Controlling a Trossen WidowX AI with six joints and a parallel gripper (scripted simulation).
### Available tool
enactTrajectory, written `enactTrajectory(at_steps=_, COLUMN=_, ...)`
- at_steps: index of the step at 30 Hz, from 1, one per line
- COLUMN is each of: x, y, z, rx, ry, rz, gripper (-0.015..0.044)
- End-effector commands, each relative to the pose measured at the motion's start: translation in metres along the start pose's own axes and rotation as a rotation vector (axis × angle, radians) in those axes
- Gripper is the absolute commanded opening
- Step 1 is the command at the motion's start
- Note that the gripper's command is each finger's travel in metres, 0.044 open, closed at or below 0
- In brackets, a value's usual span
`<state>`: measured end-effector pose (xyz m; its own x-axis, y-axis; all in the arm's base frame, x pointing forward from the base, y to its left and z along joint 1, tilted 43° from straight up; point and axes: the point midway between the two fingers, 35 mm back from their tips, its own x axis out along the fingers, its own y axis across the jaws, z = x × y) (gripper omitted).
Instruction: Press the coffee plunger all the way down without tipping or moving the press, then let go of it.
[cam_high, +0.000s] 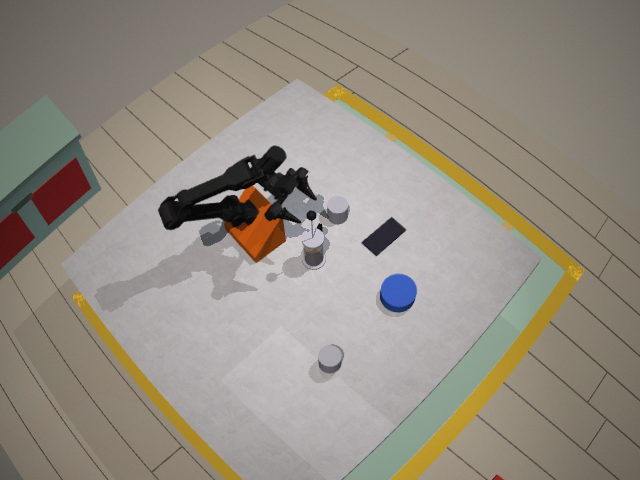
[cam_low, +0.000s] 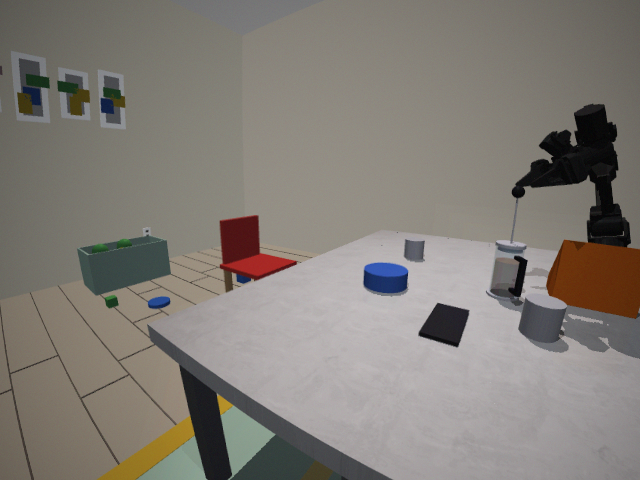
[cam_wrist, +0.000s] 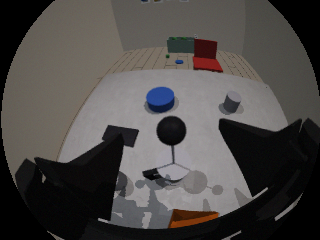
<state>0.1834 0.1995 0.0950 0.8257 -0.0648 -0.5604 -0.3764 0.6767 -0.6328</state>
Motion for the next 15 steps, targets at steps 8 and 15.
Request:
enactTrajectory(at_steps=8, x=0.019, y=0.0, z=-0.004, rx=-0.013, ry=0.005, rz=0.0, gripper=0.044)
enactTrajectory(at_steps=15, x=0.021, y=-0.001, z=-0.004, rx=-0.013, ry=0.004, rz=-0.001, gripper=0.0335)
